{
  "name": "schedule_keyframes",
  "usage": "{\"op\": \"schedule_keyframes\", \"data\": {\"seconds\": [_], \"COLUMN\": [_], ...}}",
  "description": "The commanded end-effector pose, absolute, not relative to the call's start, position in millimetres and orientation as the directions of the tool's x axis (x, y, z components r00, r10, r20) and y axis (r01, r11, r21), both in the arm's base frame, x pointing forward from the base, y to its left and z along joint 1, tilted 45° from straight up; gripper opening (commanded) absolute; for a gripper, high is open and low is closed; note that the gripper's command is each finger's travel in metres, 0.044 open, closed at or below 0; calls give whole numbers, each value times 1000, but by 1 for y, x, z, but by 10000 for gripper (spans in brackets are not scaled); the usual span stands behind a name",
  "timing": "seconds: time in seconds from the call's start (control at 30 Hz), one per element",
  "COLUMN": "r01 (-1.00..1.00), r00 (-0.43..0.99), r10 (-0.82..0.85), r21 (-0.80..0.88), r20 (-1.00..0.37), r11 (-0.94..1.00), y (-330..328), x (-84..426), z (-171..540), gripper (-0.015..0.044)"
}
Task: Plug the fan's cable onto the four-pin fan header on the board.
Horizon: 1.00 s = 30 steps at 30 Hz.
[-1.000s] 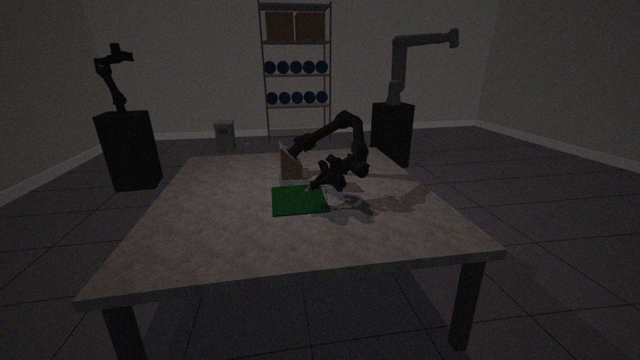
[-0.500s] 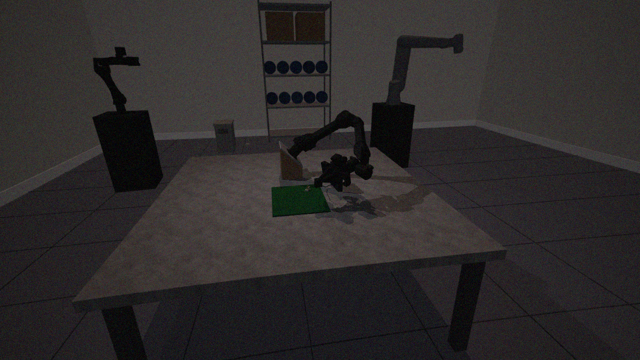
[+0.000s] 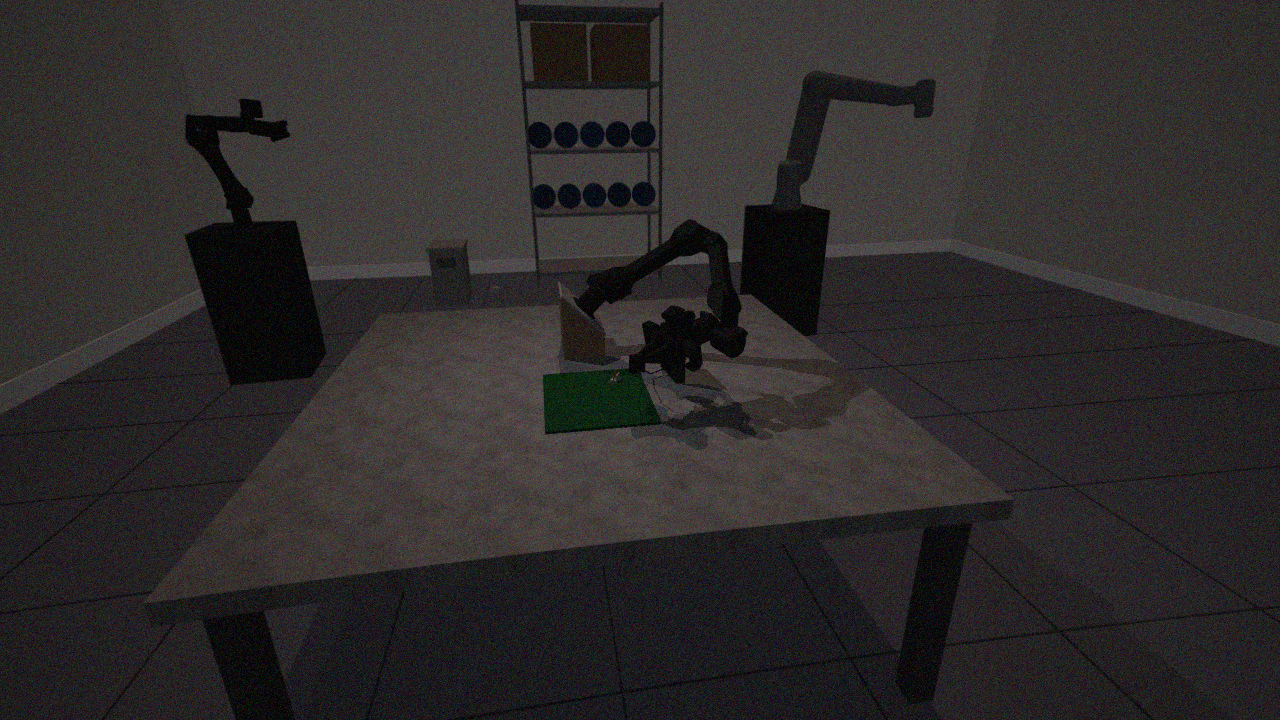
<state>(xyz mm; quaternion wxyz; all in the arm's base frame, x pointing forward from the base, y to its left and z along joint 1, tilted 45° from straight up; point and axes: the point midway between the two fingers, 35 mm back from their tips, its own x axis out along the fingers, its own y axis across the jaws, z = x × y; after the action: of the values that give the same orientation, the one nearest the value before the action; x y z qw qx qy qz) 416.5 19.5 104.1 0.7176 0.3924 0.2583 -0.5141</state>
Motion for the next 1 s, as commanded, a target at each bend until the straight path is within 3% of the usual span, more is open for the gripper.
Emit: {"op": "schedule_keyframes", "data": {"seconds": [0.0, 0.97], "r01": [941, 939], "r00": [337, 341], "r10": [-535, -534], "r21": [295, 303], "r20": [-775, -773], "r11": [165, 160], "y": [17, 31], "x": [416, 417], "z": [106, 100], "gripper": [0, 0]}}
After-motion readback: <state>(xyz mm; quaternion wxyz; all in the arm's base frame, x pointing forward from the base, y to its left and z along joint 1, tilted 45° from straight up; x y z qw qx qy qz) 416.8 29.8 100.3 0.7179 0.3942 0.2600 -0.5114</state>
